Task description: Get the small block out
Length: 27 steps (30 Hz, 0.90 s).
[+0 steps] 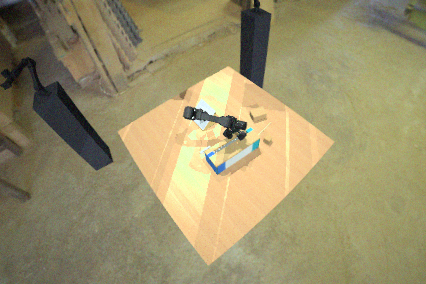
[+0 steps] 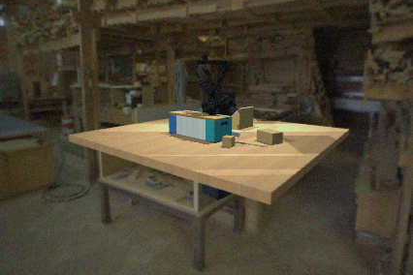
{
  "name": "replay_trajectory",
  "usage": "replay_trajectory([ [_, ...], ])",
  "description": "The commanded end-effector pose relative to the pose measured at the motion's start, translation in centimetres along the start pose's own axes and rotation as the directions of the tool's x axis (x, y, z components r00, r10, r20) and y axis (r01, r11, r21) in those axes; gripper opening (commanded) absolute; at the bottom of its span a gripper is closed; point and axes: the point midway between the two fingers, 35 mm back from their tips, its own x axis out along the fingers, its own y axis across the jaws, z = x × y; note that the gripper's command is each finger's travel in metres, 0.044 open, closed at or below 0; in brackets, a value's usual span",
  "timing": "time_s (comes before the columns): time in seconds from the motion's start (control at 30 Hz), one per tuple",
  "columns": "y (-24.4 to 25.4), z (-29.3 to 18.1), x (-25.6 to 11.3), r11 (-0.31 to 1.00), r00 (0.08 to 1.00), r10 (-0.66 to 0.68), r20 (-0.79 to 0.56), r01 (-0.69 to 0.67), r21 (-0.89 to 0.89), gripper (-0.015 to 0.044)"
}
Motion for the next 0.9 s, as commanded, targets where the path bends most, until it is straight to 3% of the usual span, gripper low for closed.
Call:
replay_trajectory([
  [0.0,-0.2,-1.1,0.7,1.000,1.000,-0.012,0.002,0.012,-0.001,0.0400],
  [0.33,-0.2,-2.1,1.1,1.000,1.000,-0.012,0.002,0.012,-0.001,0.0400],
  [0.6,-0.2,-4.0,-5.0,1.000,1.000,-0.013,0.002,0.013,-0.004,0.0400],
  [0.87,-0.2,-4.0,-4.7,1.000,1.000,-0.013,0.007,0.013,-0.011,0.0400],
])
